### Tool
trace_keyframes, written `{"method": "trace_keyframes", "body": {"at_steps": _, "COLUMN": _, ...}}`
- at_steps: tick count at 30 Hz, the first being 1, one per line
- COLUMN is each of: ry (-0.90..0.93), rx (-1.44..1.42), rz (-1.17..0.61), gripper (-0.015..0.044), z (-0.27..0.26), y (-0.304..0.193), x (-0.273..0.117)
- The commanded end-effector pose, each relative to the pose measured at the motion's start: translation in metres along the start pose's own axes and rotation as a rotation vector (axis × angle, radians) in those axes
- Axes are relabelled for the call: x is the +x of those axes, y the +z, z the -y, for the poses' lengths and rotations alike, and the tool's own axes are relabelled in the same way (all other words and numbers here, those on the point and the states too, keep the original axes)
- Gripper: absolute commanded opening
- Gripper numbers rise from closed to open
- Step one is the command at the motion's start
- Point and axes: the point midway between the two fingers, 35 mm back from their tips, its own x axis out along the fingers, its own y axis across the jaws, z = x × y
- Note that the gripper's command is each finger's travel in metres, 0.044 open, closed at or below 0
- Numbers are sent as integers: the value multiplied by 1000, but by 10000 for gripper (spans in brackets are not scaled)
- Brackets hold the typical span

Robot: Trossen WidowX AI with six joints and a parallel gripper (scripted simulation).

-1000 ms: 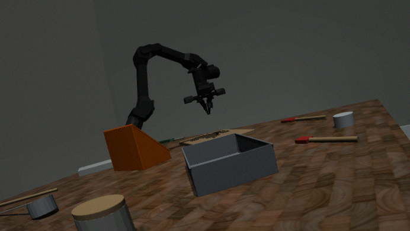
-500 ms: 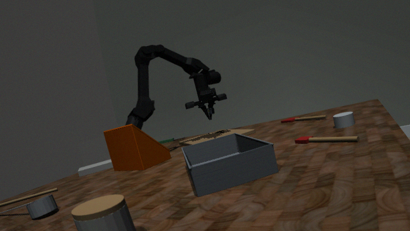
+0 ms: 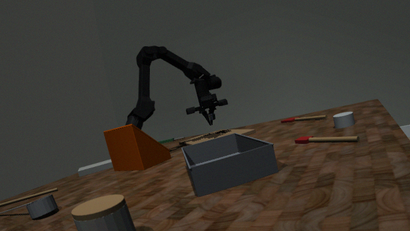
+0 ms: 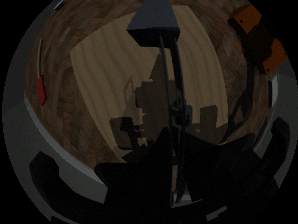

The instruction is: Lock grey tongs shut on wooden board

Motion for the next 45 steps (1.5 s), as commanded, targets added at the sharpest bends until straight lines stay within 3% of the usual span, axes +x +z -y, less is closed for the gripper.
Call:
{"method": "trace_keyframes", "body": {"at_steps": 1, "ry": -1, "rx": 4, "rz": 4, "gripper": -150, "z": 2, "y": 1, "x": 7}}
{"method": "trace_keyframes", "body": {"at_steps": 14, "ry": -1, "rx": 4, "rz": 3, "gripper": -150, "z": 5, "y": 2, "x": 22}}
{"method": "trace_keyframes", "body": {"at_steps": 36, "ry": -3, "rx": 1, "rz": 0, "gripper": 427, "z": 4, "y": 1, "x": 20}}
{"method": "trace_keyframes", "body": {"at_steps": 45, "ry": -33, "rx": -19, "rz": 42, "gripper": 440, "z": -13, "y": 43, "x": 2}}
